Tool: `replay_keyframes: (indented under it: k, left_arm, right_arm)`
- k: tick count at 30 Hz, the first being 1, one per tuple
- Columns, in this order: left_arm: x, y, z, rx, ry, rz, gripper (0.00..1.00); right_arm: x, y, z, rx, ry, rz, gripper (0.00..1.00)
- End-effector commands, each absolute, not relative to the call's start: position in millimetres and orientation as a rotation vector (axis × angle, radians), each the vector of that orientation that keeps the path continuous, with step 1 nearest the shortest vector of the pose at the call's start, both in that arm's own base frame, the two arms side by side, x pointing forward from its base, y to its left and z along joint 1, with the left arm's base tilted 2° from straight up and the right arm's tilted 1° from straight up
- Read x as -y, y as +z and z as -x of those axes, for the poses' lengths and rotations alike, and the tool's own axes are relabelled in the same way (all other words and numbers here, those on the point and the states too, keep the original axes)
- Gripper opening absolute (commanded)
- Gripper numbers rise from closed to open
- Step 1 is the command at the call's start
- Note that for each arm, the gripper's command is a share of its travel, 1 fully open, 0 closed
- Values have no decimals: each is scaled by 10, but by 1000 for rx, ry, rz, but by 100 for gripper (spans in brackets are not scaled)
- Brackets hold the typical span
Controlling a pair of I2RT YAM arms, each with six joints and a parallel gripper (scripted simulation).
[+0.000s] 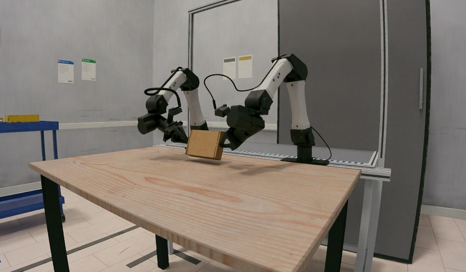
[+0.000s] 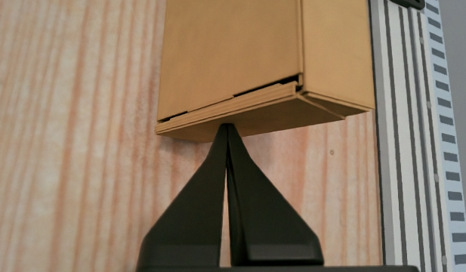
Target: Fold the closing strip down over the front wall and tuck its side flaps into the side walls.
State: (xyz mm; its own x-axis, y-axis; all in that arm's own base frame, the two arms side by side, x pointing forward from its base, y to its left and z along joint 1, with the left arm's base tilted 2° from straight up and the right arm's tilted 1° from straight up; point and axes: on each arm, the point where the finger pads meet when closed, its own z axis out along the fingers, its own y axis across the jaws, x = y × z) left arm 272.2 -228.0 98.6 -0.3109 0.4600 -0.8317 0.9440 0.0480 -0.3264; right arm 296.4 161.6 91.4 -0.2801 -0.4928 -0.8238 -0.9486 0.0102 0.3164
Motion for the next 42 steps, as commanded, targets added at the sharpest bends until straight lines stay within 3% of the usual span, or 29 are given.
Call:
replay_keyframes:
  k: [1,42]
  left_arm:
    - [2348,1061,-2687,-1754,-1201,-1430,1]
    - [2347,1068,-2744,-1629,-1015,-1493,1]
  right_arm:
    - [-1695,985,-2938,-1753,1199,1487,1]
    - [-1693,977,-2992,-1633,1027,1541,1]
